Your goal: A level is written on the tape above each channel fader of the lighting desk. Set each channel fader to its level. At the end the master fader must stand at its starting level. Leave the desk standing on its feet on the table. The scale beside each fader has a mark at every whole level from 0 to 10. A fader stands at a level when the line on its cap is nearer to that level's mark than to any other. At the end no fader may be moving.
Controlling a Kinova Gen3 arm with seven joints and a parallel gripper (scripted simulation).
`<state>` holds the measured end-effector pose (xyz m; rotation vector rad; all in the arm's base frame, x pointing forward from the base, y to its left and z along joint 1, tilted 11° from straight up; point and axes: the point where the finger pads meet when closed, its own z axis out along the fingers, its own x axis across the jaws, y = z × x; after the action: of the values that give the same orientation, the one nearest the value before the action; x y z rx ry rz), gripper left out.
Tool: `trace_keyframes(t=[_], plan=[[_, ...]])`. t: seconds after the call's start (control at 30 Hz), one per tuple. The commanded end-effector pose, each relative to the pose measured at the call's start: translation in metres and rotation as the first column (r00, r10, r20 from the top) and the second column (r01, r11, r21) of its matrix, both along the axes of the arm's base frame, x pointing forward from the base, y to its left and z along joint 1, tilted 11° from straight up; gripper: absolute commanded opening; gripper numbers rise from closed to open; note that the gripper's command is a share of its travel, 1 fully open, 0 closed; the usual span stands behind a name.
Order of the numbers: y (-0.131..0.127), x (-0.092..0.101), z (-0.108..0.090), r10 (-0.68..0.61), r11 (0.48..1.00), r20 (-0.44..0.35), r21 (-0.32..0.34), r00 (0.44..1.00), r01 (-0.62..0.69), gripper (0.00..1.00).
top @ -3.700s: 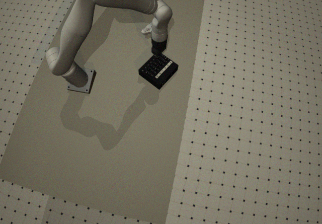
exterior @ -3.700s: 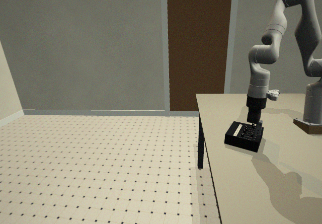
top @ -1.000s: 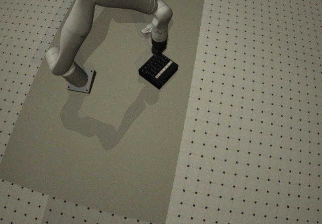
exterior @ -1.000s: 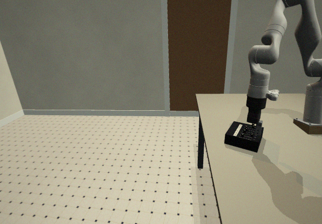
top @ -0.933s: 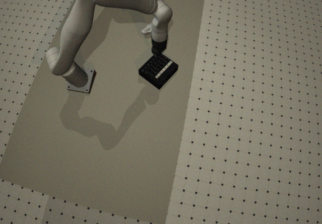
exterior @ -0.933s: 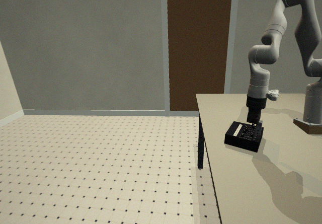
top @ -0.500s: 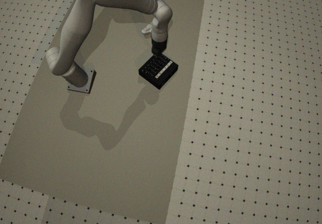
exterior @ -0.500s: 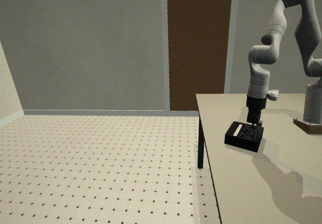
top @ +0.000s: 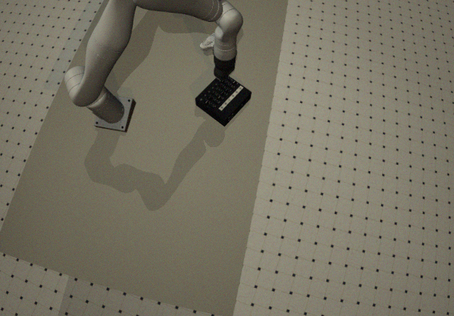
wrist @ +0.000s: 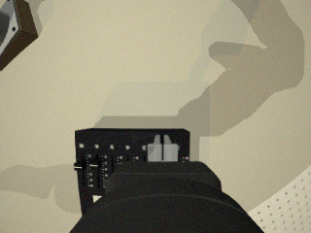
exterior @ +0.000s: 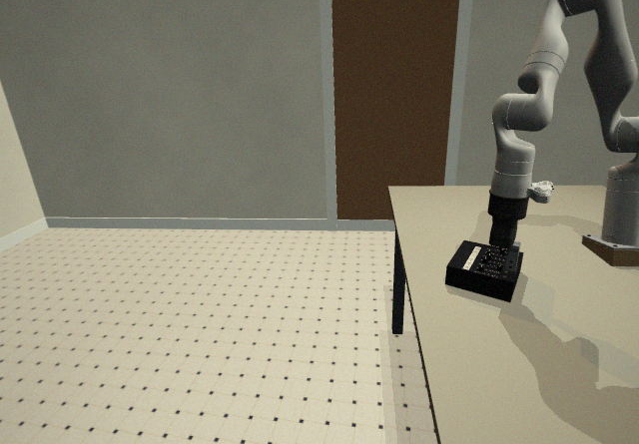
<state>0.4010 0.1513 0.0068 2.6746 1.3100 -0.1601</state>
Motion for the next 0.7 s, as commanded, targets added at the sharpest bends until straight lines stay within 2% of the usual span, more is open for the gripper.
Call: trace_keyframes(t=[0.0, 0.67], plan=[[-0.0003, -0.0004, -0.0013, 0.0, 1.0, -0.001, -0.001, 1.0, 0.0, 0.0], [-0.0008, -0.0004, -0.0038, 0.0, 1.0, -0.001, -0.001, 1.0, 0.0, 0.0]])
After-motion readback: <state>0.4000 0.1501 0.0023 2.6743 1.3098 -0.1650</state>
